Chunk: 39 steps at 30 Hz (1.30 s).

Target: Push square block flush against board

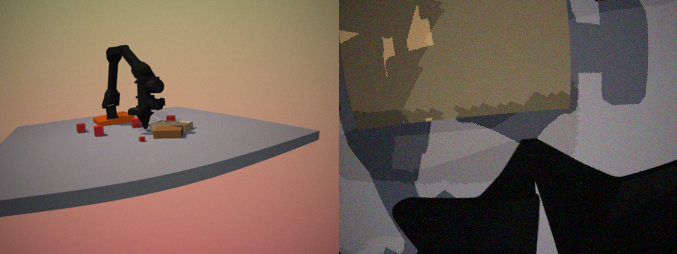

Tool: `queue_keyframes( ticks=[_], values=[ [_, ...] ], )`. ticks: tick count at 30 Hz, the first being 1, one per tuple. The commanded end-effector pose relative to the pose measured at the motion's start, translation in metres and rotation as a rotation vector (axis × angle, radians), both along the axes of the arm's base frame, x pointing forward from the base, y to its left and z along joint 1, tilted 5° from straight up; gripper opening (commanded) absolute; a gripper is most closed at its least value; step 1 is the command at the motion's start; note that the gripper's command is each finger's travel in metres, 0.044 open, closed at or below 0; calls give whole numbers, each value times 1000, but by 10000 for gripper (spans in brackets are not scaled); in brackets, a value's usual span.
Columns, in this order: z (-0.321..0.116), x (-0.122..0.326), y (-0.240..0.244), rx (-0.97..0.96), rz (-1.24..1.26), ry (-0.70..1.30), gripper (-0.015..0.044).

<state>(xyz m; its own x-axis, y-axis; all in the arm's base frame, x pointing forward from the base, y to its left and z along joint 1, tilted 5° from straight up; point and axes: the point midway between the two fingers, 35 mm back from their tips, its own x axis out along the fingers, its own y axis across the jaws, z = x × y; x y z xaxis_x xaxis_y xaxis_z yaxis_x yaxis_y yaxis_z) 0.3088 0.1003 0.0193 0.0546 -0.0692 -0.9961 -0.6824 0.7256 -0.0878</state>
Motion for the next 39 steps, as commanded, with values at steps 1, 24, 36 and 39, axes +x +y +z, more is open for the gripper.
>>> queue_keyframes(
  ticks=[1,24,36,39],
  values=[
    [1,2,2,4,-5,-5,0],
    [2,16,13,5,-5,-6,0],
    [3,22,19,6,-5,-6,0],
    [3,24,20,6,-5,-7,0]
  ],
)
